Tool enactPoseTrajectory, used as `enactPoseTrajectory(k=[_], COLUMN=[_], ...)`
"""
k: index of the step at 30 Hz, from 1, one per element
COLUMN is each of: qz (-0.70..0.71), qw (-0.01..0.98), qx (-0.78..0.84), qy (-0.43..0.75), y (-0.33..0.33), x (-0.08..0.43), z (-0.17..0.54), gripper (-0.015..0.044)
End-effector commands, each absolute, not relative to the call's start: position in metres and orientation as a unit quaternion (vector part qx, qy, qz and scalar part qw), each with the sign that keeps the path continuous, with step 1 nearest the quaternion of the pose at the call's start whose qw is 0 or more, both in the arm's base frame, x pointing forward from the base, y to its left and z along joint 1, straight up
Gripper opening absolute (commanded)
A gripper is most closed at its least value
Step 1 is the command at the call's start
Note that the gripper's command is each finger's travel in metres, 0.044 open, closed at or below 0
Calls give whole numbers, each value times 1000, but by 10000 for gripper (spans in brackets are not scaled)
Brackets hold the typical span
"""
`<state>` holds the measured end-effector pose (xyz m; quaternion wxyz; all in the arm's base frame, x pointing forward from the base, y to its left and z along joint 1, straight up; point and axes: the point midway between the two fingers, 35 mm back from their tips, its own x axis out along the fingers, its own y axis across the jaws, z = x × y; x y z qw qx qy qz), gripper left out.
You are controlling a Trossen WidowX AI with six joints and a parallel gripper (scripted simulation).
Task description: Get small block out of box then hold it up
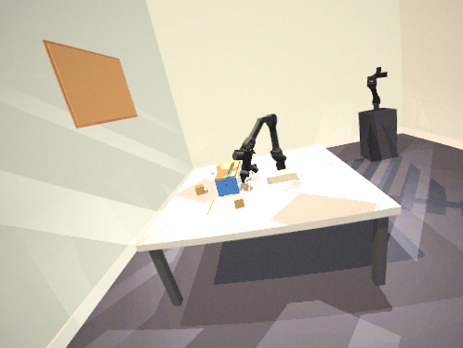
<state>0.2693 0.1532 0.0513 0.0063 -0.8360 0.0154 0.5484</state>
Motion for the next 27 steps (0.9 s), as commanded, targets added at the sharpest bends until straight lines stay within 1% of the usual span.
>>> enactPoseTrajectory(k=[1, 27], qz=[536, 536], qw=[14, 14], qx=[-844, -844], qy=[9, 9], y=[157, 158], x=[275, 274], z=[55, 17], gripper=[285, 285])
